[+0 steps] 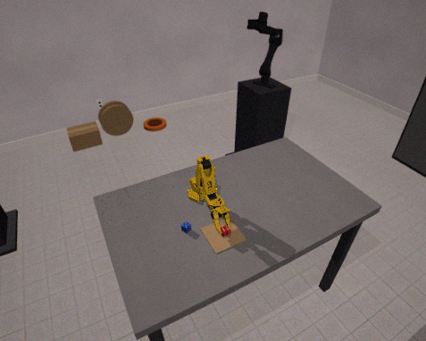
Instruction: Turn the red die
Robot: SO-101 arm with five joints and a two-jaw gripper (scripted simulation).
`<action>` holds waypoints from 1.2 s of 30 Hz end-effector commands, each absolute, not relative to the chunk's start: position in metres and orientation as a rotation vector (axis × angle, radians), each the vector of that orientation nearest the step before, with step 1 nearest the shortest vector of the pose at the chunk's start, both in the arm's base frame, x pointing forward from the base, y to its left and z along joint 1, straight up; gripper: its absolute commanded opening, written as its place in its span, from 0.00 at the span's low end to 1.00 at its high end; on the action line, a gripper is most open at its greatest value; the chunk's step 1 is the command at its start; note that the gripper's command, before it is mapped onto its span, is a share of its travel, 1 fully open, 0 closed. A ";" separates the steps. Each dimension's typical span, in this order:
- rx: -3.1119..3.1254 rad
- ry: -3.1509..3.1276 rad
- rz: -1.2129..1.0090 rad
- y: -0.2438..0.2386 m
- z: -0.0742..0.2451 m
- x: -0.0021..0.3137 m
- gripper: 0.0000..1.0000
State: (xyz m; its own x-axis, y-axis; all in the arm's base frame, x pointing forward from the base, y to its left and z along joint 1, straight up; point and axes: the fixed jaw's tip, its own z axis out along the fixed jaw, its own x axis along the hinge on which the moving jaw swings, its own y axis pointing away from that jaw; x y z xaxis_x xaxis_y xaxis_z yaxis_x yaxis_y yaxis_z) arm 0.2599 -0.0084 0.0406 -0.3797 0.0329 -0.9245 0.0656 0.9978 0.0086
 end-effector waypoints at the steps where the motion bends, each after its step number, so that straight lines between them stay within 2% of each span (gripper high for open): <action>1: 0.078 1.826 -0.036 -0.011 0.066 0.275 0.00; 36: 0.078 1.826 -0.036 -0.011 0.053 0.276 0.00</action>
State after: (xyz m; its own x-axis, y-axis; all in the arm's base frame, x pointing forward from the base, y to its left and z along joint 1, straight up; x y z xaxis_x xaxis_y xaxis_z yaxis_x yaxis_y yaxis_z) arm 0.2611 -0.0085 0.0280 -0.3765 0.0328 -0.9258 0.0656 0.9978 0.0086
